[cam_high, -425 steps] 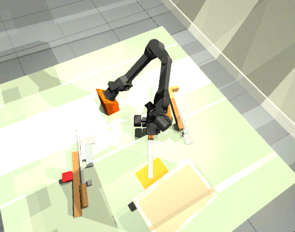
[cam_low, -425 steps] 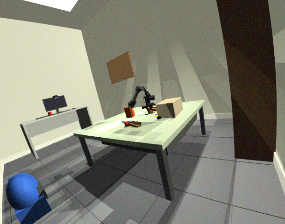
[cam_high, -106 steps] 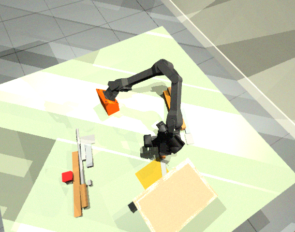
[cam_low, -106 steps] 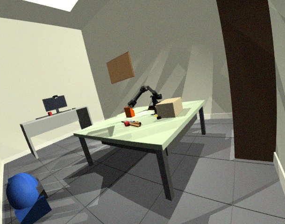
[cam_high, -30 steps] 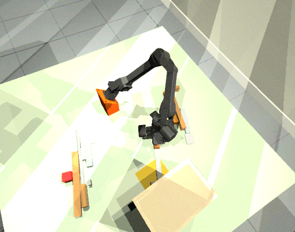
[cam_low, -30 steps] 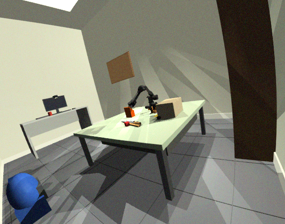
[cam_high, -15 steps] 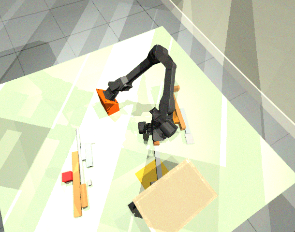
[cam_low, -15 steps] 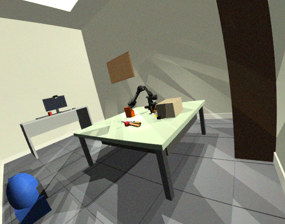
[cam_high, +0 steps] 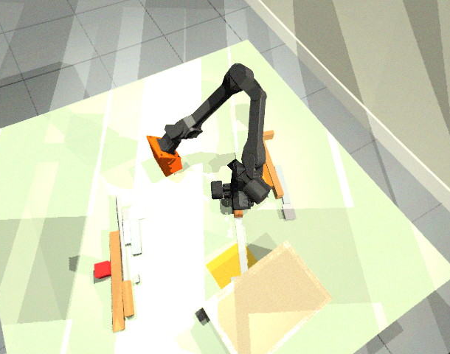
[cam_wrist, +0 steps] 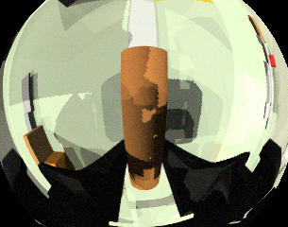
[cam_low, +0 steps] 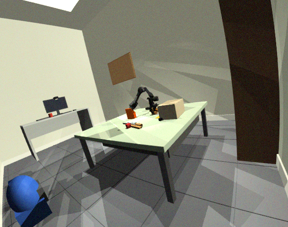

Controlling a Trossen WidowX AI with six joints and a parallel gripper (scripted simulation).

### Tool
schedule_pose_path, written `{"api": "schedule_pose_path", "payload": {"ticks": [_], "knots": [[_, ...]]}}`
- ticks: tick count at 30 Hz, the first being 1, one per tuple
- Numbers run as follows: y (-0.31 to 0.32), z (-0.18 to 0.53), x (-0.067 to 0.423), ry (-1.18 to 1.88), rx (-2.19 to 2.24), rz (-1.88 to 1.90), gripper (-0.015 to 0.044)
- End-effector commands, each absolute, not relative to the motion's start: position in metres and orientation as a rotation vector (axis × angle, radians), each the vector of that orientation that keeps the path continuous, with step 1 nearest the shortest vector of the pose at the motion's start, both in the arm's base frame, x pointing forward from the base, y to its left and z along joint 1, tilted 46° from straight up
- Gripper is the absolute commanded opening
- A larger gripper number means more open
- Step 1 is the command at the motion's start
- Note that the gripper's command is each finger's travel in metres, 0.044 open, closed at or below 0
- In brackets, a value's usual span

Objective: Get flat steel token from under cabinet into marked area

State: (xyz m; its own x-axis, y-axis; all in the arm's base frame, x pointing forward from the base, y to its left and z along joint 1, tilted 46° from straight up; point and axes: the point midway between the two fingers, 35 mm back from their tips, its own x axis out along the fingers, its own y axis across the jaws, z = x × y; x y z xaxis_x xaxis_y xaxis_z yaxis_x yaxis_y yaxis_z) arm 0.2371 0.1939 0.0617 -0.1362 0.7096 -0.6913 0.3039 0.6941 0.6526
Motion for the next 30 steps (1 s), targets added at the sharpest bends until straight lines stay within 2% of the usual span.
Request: {"api": "schedule_pose_path", "payload": {"ticks": [1,30], "knots": [[0.195,0.063,0.23,1.731,0.818,0.428,0.0],[0.198,0.073,0.21,1.728,0.817,0.429,0.0]]}}
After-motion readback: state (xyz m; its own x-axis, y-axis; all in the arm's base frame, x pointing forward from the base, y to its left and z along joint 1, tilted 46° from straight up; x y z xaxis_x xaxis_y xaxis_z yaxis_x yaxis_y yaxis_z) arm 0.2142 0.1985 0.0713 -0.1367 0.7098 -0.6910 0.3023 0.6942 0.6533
